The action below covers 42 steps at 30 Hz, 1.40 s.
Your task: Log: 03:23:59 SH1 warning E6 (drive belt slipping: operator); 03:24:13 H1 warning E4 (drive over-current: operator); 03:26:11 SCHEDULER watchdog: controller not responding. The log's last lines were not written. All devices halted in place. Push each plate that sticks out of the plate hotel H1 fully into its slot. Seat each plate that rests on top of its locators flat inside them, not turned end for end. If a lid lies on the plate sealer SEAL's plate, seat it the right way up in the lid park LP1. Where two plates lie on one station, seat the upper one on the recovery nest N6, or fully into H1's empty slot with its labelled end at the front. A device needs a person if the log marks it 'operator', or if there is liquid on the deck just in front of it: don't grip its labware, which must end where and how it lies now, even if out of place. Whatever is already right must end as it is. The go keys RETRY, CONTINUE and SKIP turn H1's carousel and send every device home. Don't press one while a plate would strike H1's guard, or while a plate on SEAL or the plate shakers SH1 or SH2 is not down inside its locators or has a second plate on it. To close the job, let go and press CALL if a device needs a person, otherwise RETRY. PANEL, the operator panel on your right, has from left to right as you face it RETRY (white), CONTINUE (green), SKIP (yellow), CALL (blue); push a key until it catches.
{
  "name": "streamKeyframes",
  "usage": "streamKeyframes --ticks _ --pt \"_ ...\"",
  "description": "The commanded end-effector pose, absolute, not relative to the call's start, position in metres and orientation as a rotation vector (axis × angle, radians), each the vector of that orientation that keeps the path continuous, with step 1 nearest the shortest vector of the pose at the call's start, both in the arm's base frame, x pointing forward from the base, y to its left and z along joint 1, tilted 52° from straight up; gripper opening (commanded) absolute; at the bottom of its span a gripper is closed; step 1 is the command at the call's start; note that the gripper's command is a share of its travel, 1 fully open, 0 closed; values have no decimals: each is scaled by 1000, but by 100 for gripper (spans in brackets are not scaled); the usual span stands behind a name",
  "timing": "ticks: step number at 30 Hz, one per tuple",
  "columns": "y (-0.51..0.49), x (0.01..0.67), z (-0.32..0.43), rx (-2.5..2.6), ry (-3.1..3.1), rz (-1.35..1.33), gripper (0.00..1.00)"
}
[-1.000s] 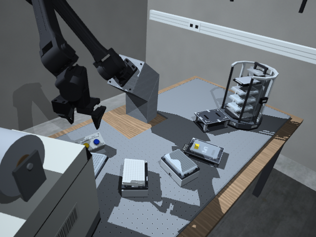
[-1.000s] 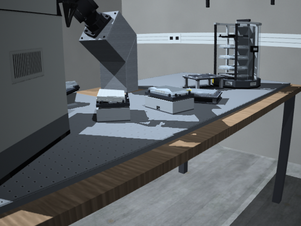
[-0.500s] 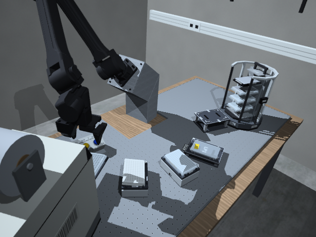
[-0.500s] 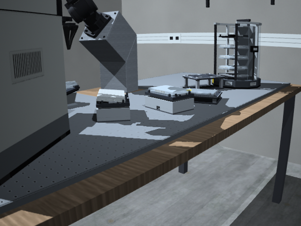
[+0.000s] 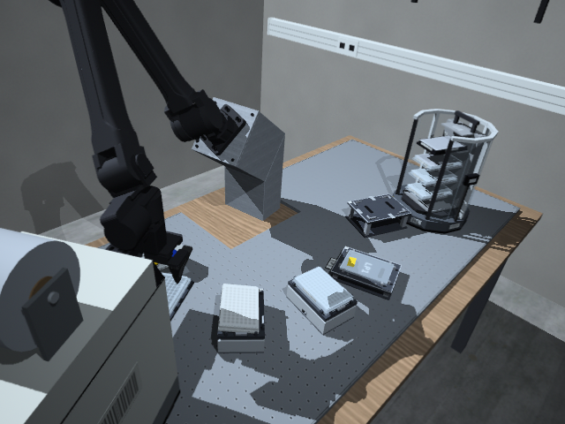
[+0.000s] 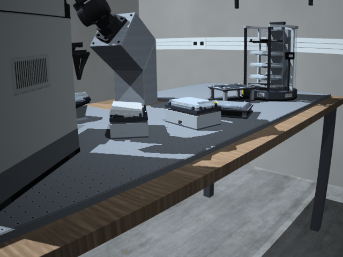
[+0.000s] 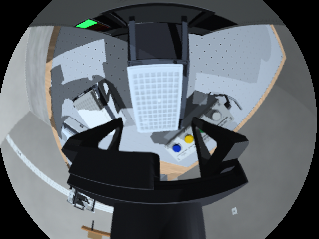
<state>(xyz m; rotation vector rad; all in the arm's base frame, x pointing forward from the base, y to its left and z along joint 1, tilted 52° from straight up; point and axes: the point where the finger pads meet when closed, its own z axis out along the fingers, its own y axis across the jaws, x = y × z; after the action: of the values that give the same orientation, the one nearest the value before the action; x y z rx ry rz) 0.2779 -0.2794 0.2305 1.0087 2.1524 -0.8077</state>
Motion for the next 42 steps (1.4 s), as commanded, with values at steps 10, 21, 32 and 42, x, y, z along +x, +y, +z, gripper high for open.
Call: streamKeyframes --ticks 10,21,32,42 --pt "-286 289 245 962 2114 -820 100" --pt "-302 286 214 990 2159 -827 100" --pt "-313 291 214 988 2145 -828 100" --pt "-318 293 202 985 2156 -826 100"
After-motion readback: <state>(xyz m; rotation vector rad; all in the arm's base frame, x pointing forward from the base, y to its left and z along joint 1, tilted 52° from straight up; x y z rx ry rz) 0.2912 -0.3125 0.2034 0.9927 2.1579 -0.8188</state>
